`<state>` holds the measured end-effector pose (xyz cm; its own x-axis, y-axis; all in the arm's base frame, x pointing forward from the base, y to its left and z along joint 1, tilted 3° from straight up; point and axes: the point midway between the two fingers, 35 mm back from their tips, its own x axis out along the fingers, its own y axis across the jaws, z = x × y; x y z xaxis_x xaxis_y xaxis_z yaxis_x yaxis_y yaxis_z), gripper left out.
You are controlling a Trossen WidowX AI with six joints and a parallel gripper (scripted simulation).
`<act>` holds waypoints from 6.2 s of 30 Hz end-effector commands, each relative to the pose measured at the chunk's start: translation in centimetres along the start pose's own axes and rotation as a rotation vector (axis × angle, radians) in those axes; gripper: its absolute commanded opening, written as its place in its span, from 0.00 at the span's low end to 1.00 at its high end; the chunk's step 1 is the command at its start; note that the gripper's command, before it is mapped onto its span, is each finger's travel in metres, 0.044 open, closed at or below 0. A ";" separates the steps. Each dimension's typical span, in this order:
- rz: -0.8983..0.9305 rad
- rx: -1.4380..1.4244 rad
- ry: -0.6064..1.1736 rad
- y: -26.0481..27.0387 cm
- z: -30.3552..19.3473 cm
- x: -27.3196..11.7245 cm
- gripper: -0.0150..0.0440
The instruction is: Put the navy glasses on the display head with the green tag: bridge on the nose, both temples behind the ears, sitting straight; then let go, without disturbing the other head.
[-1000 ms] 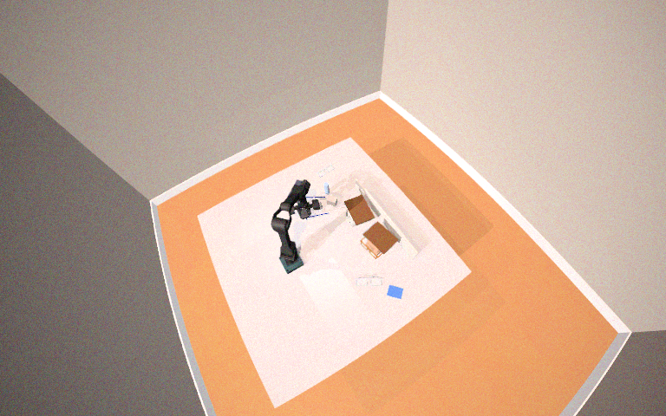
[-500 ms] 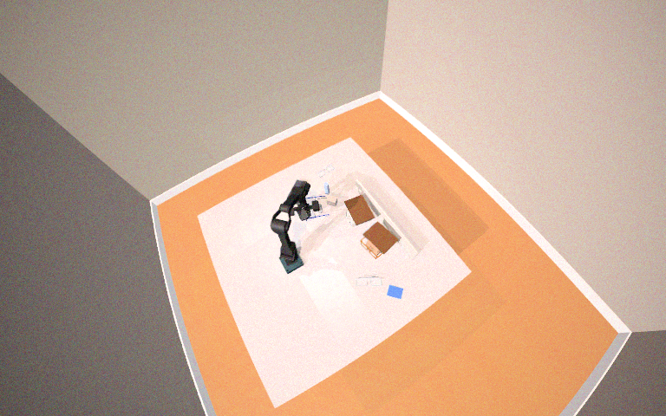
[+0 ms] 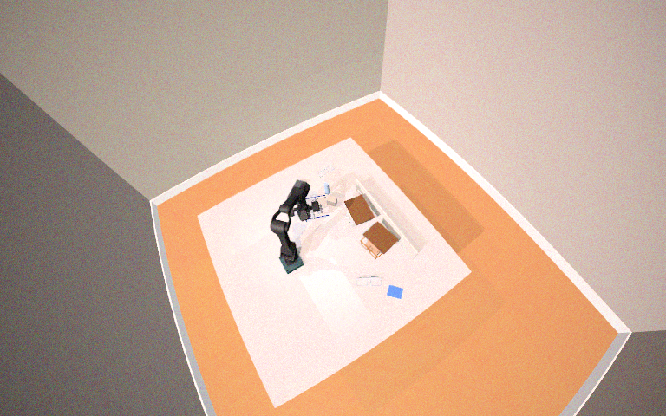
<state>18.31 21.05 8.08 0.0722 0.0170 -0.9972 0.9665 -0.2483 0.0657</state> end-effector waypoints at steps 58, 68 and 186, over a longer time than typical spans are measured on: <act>-0.003 -0.573 -0.004 1.6 0.1 -5.9 0.25; -0.003 -0.883 -0.004 2.4 0.8 -5.9 0.25; -0.038 -4.544 0.010 9.4 10.7 -6.0 0.25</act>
<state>24.50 8.49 14.41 0.0822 0.0012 -0.9966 -0.4701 -0.8817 -0.0399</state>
